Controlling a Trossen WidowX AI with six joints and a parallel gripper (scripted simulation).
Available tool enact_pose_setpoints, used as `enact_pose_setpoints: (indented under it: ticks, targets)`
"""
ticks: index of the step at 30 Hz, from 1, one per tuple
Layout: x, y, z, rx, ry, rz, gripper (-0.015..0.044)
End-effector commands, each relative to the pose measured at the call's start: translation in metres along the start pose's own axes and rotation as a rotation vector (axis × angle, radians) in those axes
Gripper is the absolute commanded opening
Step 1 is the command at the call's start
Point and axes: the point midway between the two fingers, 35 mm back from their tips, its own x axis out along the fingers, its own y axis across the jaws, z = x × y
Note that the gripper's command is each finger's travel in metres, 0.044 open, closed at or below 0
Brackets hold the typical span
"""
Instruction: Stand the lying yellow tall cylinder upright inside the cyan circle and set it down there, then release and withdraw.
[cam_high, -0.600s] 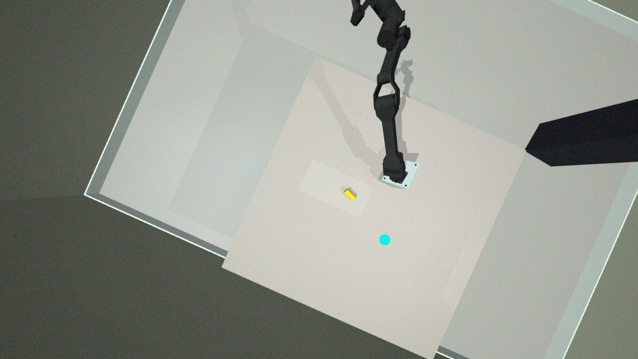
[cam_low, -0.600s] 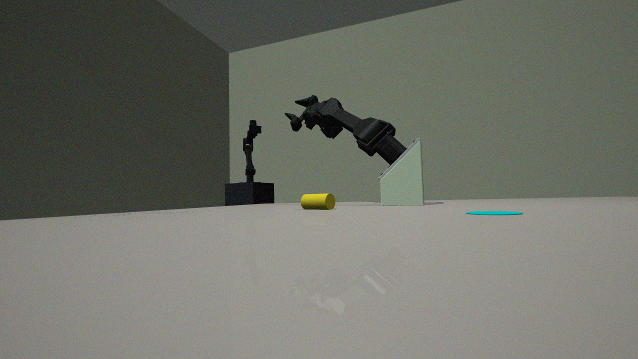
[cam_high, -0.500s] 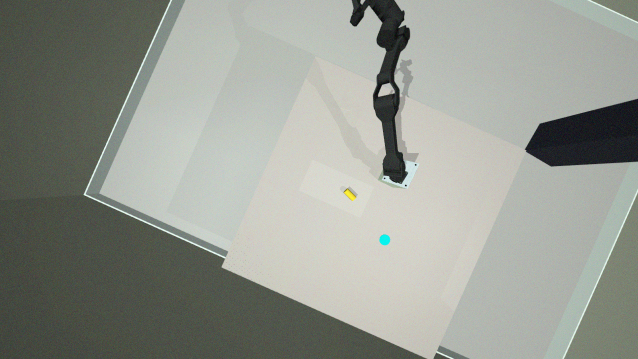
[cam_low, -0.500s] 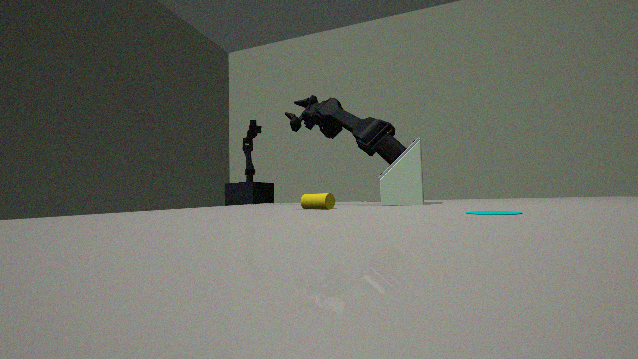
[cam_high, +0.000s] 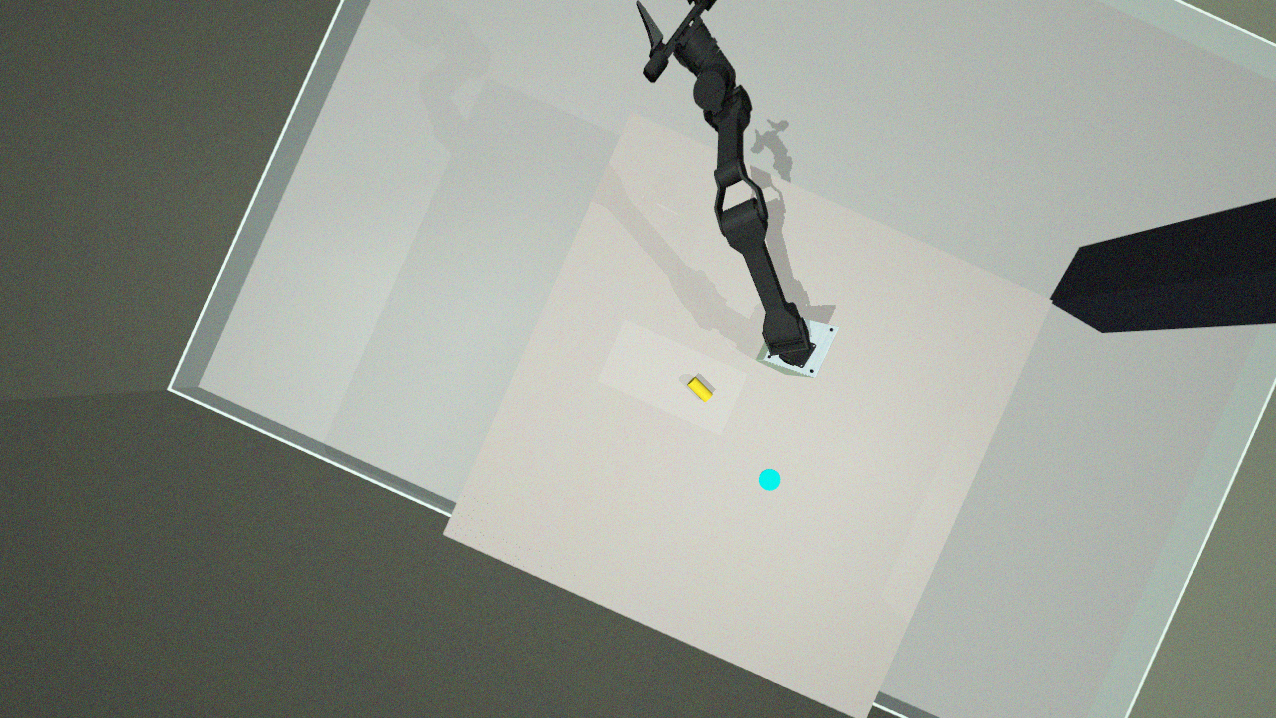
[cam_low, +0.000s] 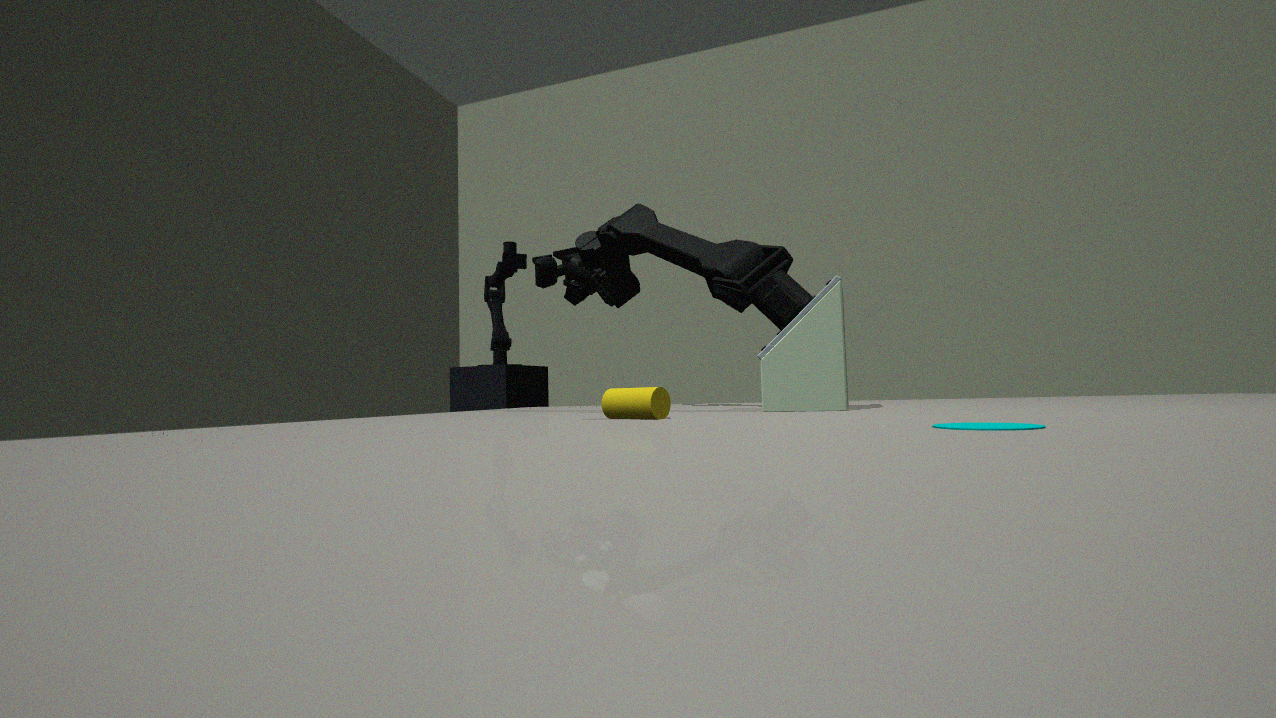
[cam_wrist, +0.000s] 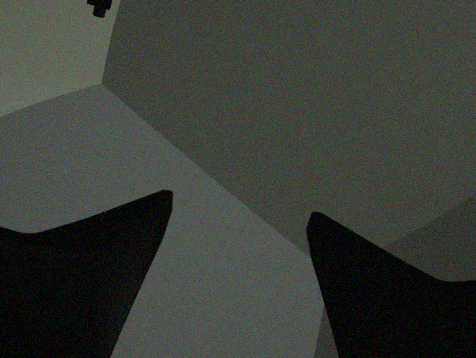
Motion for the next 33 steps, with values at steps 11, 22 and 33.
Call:
enact_pose_setpoints:
  ticks: [11, 22, 33]
  targets:
    - [0.025, -0.117, 0.057, 0.531, -0.19, 0.084, 0.0309]
    - [0.018, -0.231, 0.086, 0.915, -0.404, 0.148, 0.0309]
    - [-0.015, -0.352, 0.089, 1.233, -0.663, 0.211, 0.0309]
